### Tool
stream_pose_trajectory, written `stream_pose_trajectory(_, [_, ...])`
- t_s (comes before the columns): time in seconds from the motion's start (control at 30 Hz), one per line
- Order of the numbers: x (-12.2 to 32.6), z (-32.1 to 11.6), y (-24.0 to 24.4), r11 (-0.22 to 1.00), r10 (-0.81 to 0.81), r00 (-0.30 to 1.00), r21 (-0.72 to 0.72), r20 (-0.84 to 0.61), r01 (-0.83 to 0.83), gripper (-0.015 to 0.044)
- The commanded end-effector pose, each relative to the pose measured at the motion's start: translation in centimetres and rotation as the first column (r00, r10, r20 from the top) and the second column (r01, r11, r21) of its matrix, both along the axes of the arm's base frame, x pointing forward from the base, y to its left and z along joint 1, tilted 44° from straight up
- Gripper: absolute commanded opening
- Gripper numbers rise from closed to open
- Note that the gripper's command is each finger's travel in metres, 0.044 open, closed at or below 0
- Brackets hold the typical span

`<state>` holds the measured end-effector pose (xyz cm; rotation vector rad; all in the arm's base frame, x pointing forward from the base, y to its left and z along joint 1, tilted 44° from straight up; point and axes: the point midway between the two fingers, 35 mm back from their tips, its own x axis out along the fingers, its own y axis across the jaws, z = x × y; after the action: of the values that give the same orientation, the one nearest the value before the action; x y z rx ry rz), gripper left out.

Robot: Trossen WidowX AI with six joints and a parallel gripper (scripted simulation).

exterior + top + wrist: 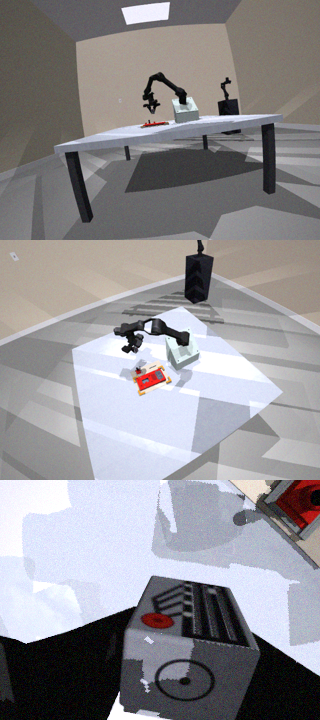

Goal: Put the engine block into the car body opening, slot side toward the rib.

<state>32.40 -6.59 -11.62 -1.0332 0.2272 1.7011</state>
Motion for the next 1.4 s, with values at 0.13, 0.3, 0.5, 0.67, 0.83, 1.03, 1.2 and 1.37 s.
stream_pose_trajectory(0.13, [-0.1, 0.9, -0.8, 1.000, -0.007, 1.000, -0.005, -0.003, 0.007, 0.0000])
stream_pose_trajectory(0.3, [-0.1, 0.5, -0.5, 0.994, -0.105, 0.990, -0.015, -0.094, 0.104, 0.0000])
stream_pose_trajectory(0.5, [-0.1, 0.3, -0.2, 0.968, -0.251, 0.940, -0.047, -0.230, 0.247, 0.0000])
stream_pose_trajectory(0.67, [-0.1, 0.1, -0.1, 0.929, -0.367, 0.868, -0.090, -0.335, 0.358, 0.0000])
stream_pose_trajectory(0.83, [-0.1, 0.1, -0.1, 0.877, -0.473, 0.769, -0.144, -0.429, 0.458, 0.0000])
stream_pose_trajectory(1.03, [-0.1, 0.0, 0.0, 0.798, -0.582, 0.621, -0.224, -0.524, 0.559, 0.0000])
stream_pose_trajectory(1.2, [-0.1, -0.1, 0.1, 0.722, -0.655, 0.477, -0.299, -0.586, 0.624, 0.0000])
stream_pose_trajectory(1.37, [-0.1, -0.1, 0.2, 0.638, -0.710, 0.319, -0.381, -0.628, 0.670, 0.0000])
